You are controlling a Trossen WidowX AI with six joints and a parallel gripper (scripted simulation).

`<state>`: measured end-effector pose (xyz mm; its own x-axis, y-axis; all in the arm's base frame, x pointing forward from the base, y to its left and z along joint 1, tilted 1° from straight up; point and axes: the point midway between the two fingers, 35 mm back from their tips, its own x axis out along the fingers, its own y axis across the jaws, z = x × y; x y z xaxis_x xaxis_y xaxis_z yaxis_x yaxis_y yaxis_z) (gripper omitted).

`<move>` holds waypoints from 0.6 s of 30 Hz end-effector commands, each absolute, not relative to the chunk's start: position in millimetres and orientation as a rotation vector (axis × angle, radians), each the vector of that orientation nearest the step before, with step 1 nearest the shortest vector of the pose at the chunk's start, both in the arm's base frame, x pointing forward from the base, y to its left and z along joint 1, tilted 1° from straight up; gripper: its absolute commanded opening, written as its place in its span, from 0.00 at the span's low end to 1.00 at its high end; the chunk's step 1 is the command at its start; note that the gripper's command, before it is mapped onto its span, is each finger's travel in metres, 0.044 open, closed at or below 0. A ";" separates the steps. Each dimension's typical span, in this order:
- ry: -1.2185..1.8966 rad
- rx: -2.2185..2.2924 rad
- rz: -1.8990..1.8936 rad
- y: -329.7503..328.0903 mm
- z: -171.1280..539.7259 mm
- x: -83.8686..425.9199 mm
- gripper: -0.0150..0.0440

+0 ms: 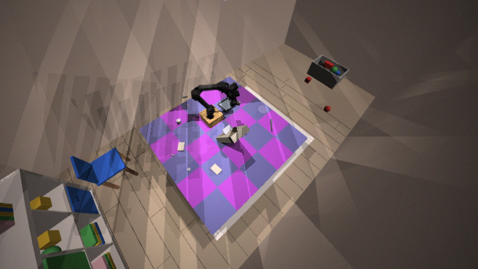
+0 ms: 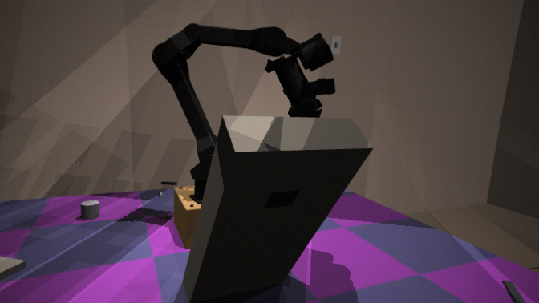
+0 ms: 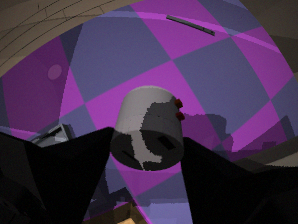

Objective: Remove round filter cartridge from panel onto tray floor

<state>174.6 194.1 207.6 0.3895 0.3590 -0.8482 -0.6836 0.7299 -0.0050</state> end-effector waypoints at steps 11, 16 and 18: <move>0.919 -0.476 0.858 217.3 202.7 144.9 0.25; 0.909 -0.502 0.924 232.4 187.7 130.9 0.25; 0.905 -0.515 0.955 238.9 180.5 123.7 0.25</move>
